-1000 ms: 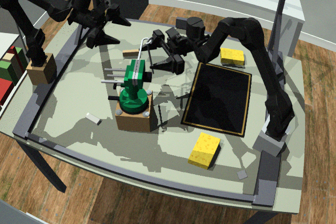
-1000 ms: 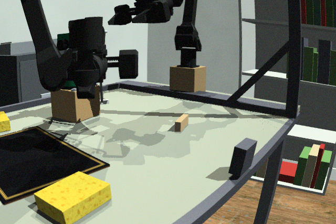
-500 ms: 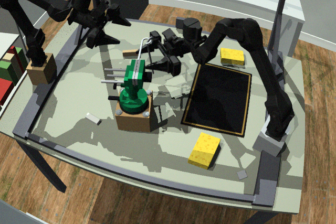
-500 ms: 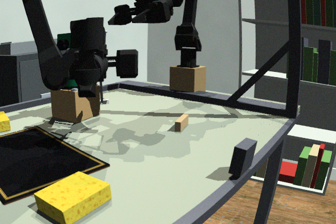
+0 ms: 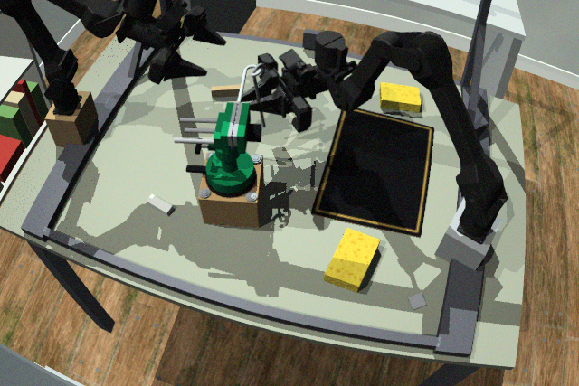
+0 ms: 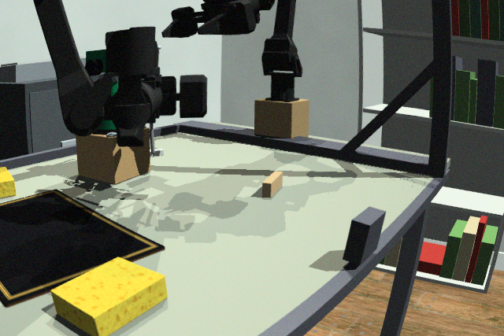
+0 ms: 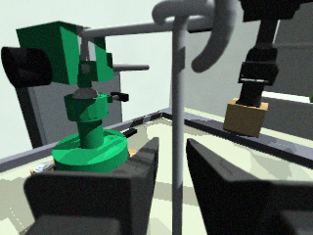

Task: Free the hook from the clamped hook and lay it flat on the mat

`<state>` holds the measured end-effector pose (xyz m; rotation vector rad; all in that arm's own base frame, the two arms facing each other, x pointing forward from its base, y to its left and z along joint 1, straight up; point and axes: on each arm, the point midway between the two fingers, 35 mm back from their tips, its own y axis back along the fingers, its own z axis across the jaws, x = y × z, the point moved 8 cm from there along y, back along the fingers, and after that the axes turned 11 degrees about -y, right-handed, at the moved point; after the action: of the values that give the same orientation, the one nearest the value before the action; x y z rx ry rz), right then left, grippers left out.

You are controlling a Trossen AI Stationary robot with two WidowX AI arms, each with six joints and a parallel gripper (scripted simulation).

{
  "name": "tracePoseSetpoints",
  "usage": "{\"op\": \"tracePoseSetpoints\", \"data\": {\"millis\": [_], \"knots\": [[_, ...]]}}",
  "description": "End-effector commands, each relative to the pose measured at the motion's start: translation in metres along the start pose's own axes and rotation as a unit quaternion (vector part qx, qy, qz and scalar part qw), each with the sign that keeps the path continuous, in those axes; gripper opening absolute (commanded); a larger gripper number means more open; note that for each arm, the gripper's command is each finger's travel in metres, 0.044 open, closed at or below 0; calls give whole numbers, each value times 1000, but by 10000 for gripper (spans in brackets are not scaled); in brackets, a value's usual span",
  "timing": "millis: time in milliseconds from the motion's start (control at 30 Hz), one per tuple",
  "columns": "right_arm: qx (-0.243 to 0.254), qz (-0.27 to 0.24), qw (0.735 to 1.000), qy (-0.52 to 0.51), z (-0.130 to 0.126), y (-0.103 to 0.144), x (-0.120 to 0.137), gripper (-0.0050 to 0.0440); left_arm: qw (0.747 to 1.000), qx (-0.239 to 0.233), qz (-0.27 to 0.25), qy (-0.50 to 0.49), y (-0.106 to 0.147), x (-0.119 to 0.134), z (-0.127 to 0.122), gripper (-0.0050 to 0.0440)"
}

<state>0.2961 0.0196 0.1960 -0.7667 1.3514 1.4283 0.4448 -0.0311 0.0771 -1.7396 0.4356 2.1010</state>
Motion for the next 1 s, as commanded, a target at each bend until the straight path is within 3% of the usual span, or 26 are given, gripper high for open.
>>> {"op": "tracePoseSetpoints", "data": {"millis": [0,367,967], "knots": [[-4,-11,1000,-1,1,2,-7,440,1000,0,-3,13,-1,-9,0,73],[-4,-11,1000,-1,1,2,-7,440,1000,0,-3,13,-1,-9,0,0],[-4,-11,1000,-1,1,2,-7,440,1000,0,-3,13,-1,-14,1,0]]}}
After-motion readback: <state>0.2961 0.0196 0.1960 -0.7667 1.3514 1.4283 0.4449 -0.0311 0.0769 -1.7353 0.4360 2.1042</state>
